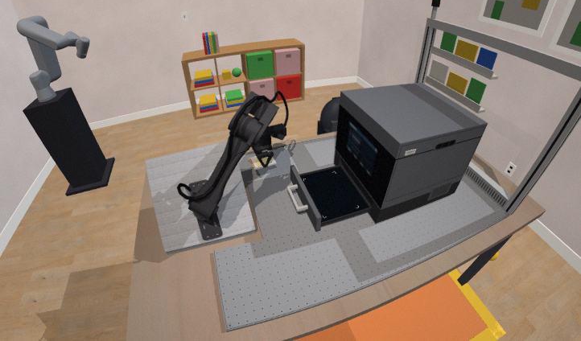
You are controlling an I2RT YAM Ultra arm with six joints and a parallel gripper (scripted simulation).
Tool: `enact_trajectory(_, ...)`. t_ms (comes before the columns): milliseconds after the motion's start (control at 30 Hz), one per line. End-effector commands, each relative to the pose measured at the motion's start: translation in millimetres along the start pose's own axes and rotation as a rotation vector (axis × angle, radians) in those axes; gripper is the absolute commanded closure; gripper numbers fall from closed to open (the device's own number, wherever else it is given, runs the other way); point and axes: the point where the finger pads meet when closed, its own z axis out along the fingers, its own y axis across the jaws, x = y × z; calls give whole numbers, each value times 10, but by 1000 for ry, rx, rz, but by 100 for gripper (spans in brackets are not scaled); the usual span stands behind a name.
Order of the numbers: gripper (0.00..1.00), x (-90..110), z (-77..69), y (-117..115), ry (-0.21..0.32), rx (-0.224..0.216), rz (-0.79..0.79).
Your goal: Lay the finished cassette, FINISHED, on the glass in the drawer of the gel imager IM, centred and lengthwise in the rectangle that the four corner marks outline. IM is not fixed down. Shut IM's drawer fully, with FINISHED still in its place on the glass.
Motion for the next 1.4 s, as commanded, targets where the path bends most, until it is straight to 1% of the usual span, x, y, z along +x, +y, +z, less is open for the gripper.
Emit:
enact_trajectory(0, 100, -66, -300, 42, -42, -31, 13)
enact_trajectory(133, 100, -64, -327, 42, -42, -31, 13)
enact_trajectory(633, 100, -53, -528, 36, -41, -31, 13)
enact_trajectory(700, 100, -53, -528, 36, -41, -31, 13)
enact_trajectory(1200, 100, -41, -729, 30, -41, -32, 12)
enact_trajectory(1367, 100, -42, -762, 28, -42, -31, 12)
